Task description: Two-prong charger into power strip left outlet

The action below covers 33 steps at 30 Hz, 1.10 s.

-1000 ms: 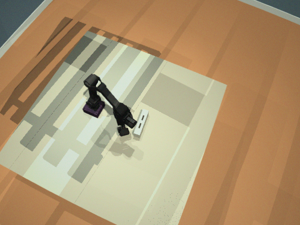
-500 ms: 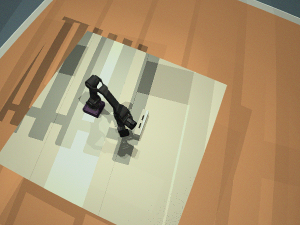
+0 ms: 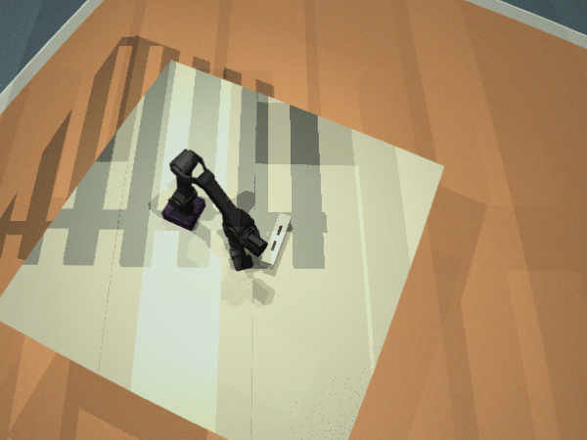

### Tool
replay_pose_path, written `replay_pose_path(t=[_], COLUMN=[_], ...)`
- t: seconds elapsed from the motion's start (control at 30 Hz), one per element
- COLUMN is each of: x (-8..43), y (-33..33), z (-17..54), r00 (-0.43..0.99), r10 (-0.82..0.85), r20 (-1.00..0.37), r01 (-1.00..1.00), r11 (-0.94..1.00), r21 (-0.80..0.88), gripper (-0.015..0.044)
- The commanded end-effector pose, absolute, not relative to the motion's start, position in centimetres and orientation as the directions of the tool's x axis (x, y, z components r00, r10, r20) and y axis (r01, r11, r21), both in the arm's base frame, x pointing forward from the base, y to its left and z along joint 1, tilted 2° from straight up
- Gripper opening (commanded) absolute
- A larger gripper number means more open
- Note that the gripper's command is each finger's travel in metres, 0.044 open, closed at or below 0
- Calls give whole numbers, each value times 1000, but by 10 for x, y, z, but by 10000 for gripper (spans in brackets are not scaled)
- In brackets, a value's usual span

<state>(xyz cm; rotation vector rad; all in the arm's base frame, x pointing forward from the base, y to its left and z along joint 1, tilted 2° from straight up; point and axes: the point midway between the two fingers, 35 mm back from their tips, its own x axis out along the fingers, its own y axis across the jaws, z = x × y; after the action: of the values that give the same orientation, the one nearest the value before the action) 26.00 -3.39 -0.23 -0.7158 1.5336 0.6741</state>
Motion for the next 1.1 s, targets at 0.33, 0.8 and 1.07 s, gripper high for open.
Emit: replay_pose_path(t=[0.33, 0.8, 1.07], x=[259, 259, 260], y=[-34, -34, -34], z=[-13, -13, 9], r00=[-58, -58, -57], r10=[-54, -54, -53], r20=[-997, -997, -997], r01=[-771, -771, -772], r11=[636, 636, 635], r21=[10, 10, 11], gripper=[335, 85, 0])
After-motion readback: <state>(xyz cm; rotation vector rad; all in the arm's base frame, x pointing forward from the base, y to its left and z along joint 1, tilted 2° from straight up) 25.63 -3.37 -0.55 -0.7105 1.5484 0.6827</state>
